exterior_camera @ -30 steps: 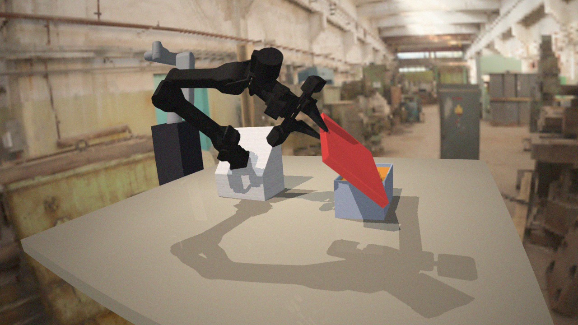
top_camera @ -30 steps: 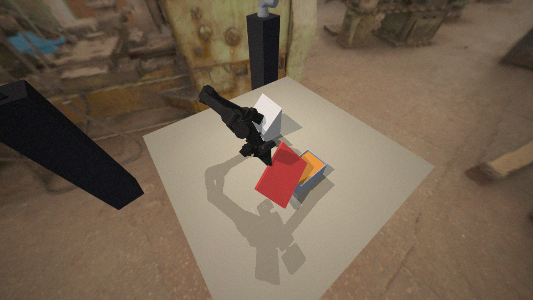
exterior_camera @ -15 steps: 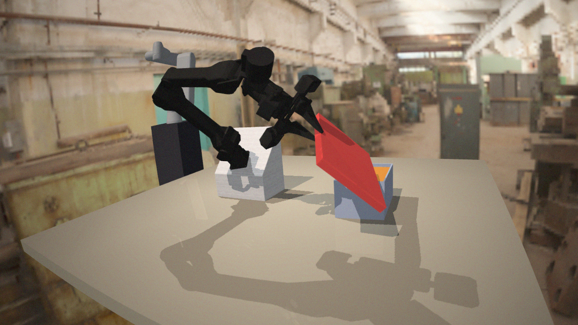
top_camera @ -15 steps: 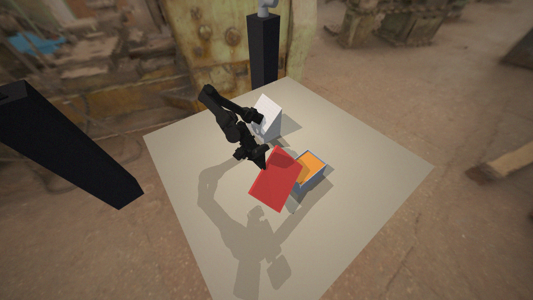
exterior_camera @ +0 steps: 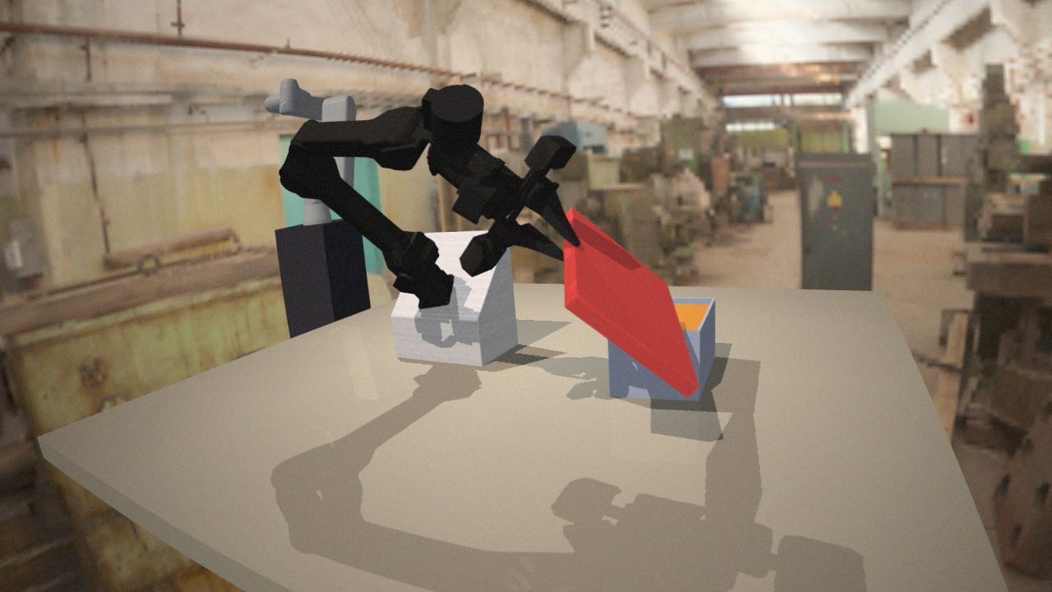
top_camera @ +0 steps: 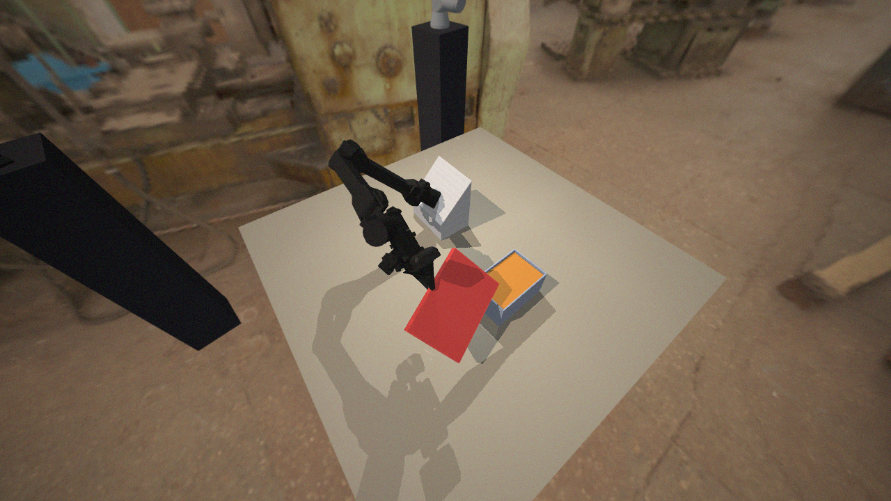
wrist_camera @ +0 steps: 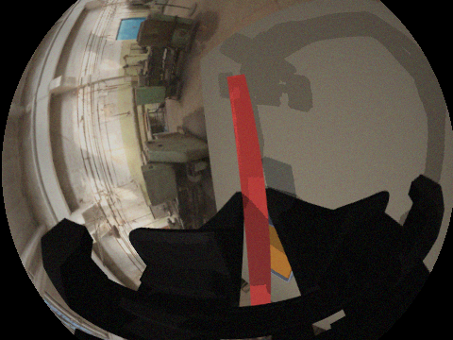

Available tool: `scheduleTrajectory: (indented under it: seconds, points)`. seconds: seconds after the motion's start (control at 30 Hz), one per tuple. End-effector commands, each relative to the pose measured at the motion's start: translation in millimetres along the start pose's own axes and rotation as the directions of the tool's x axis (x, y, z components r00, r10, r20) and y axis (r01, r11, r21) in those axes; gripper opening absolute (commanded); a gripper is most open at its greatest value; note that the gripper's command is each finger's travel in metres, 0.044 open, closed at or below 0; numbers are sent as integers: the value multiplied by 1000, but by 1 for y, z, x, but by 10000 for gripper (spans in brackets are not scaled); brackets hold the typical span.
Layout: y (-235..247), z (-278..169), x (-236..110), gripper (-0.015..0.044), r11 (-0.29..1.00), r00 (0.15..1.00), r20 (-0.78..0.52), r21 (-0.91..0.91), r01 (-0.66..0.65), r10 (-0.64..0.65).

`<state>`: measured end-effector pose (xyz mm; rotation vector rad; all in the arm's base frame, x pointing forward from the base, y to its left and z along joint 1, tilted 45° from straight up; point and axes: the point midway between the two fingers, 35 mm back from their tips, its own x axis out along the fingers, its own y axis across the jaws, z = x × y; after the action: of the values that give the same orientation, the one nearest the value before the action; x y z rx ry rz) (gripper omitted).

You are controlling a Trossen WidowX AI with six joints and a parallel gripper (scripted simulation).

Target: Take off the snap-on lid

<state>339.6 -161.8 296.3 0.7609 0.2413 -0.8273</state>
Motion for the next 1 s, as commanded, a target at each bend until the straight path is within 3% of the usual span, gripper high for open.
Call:
scheduleTrajectory:
  seconds: [0.0,0.97]
  points:
    - [3,8,-1,0,1000,1000,-4,-2,-12,12]
    - [3,67,-2,0,1000,1000,-1,-3,-14,14]
